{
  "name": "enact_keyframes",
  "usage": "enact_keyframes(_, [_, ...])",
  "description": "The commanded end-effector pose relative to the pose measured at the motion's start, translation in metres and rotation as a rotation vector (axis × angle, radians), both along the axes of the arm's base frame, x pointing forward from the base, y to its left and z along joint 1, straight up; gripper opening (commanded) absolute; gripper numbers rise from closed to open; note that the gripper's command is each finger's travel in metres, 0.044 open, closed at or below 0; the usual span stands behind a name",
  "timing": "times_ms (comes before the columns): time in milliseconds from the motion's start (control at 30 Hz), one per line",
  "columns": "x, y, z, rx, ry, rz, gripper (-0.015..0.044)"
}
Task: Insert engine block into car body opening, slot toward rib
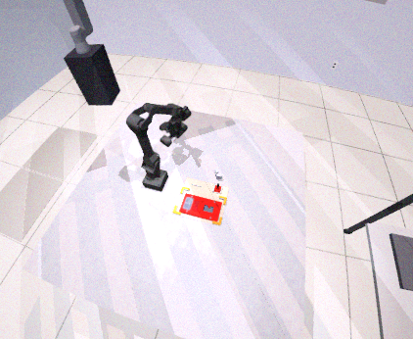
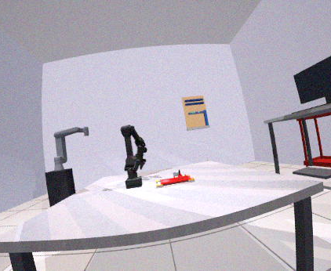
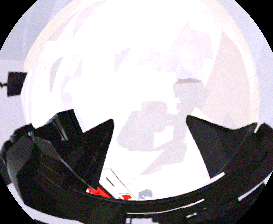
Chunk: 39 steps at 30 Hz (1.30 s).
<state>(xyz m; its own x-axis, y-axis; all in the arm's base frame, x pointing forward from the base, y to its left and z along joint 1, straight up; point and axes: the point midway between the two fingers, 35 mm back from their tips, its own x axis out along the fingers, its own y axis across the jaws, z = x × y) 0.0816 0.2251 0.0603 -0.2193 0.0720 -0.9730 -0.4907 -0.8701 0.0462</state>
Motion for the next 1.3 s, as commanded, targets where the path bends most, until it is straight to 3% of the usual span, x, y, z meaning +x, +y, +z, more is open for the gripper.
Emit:
enact_keyframes(0, [0.002, 0.003, 0.005, 0.019, -0.051, 0.137, 0.0440])
enact_keyframes(667, [0.003, 0.010, 0.023, 0.043, -0.244, 0.794, 0.0440])
enact_keyframes(900, [0.006, 0.011, 0.024, 0.041, -0.251, 0.815, 0.0440])
enact_keyframes(1267, [0.158, -0.028, 0.028, -0.030, -0.278, 0.742, 0.0440])
